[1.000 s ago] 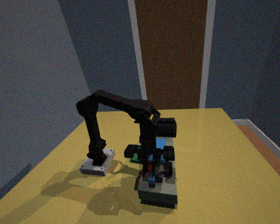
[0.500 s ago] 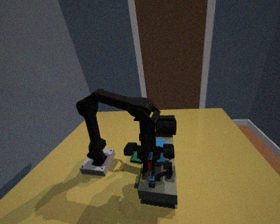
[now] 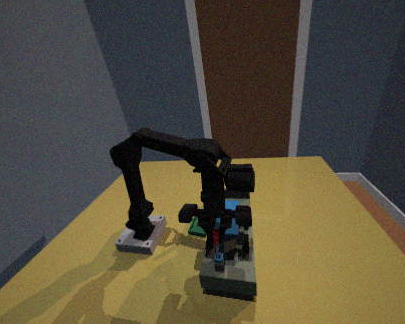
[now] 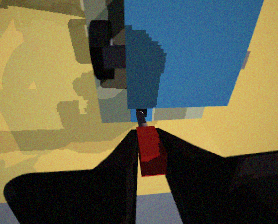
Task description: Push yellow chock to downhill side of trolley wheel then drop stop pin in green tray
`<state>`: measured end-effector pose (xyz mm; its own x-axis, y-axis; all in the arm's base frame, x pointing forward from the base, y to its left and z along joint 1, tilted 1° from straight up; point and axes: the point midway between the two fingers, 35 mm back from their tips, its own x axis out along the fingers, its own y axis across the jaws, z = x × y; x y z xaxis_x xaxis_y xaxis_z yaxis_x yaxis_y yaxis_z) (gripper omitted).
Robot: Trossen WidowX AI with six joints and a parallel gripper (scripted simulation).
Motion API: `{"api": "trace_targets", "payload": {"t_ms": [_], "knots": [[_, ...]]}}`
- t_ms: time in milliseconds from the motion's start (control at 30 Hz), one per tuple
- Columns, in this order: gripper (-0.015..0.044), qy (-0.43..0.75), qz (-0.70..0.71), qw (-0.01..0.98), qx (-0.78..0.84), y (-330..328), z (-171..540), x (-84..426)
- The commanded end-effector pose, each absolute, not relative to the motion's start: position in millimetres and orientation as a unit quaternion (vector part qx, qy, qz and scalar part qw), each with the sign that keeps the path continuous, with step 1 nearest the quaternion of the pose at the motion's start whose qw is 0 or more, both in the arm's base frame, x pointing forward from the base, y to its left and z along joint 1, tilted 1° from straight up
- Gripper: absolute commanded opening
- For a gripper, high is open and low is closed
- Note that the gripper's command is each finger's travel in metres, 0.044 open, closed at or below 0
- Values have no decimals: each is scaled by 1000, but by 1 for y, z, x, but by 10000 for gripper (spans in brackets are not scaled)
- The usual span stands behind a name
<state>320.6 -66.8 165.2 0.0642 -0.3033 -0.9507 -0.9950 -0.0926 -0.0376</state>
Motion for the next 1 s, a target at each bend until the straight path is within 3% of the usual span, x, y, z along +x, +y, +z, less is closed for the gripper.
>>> {"api": "trace_targets", "payload": {"t_ms": [0,967], "knots": [[0,538,418,409,-607,-68,170,322],[0,538,418,409,-607,-70,180,324]]}}
